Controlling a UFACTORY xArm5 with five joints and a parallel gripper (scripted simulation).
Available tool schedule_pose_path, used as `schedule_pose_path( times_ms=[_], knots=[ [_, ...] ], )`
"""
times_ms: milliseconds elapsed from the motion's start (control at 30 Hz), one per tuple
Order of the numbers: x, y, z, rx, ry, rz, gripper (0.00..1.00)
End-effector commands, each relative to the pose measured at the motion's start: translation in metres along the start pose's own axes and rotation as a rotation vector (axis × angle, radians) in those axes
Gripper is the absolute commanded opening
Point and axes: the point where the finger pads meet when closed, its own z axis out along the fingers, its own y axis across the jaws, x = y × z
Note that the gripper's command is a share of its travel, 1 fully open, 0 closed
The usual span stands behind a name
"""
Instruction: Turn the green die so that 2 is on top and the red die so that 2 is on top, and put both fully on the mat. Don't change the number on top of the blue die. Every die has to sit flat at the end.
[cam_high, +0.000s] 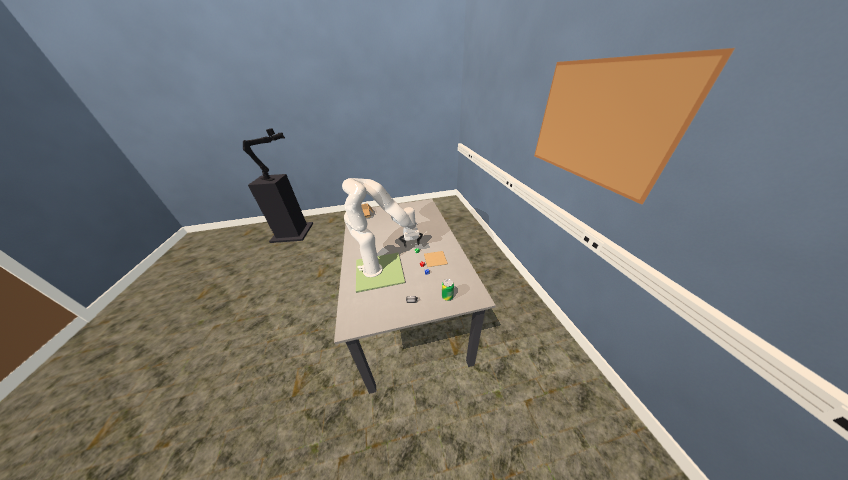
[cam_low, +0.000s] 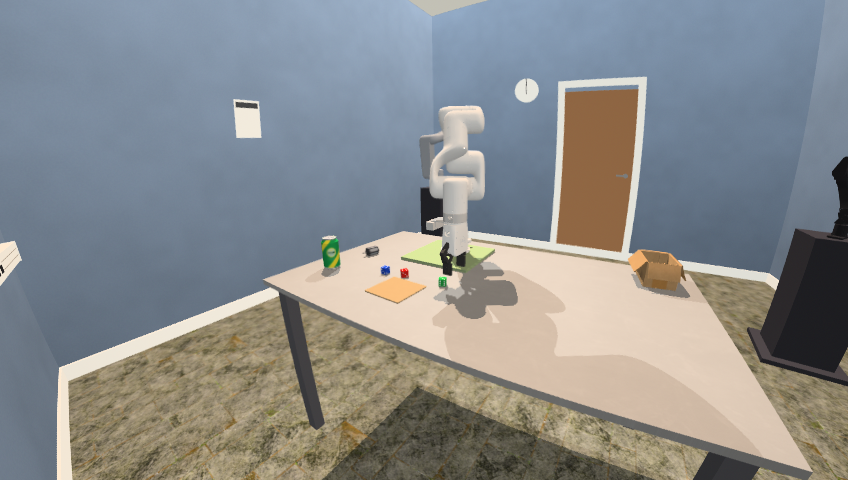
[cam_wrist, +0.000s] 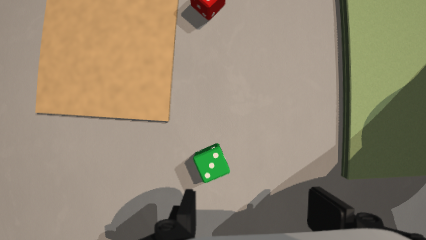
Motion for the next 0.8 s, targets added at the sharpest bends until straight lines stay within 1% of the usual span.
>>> schedule_pose_path(
  times_ms=[0,100,767],
  knots=[
    [-0.0351,-0.0027,0.0013,-0.002,0.001,0.006,1.0],
    [-0.0382,-0.0026,0.0013,-0.003,0.001,0.006,1.0],
    [-0.0383,-0.0026,0.0013,-0.003,0.001,0.006,1.0]
  ],
)
